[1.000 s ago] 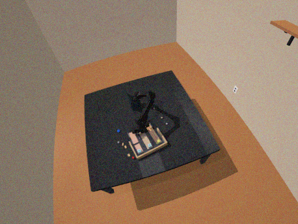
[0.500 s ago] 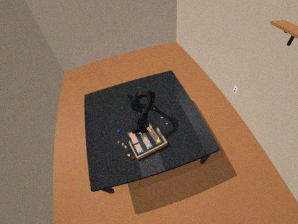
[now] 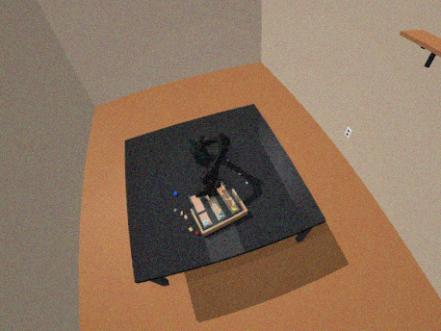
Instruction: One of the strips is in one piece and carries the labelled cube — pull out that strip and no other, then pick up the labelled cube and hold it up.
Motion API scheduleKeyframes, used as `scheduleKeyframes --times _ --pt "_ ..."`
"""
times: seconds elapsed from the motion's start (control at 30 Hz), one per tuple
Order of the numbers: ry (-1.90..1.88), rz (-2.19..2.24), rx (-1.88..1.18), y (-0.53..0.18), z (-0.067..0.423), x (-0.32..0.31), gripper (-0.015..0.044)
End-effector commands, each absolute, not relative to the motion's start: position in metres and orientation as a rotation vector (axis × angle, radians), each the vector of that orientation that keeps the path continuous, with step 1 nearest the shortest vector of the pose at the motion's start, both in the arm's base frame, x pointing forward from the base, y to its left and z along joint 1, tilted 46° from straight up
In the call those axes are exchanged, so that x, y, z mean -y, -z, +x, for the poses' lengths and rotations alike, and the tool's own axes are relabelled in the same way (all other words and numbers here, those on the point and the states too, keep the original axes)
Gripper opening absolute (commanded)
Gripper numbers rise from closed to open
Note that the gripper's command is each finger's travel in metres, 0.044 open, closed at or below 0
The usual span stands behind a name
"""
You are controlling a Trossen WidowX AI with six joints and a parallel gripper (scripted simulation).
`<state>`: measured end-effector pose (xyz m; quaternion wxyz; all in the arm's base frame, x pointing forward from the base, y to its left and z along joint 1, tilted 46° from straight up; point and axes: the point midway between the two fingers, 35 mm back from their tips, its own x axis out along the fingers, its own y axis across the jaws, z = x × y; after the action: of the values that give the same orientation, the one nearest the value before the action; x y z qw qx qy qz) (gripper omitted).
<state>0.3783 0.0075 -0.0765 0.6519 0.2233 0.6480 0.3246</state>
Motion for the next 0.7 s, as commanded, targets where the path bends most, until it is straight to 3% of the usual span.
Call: scheduleKeyframes --times 0.0,0.67 --pt "-0.736 0.513 -1.469 0.077 0.379 -0.009 0.0000" --pt "-0.736 0.513 -1.470 0.080 0.359 -0.006 0.0000"
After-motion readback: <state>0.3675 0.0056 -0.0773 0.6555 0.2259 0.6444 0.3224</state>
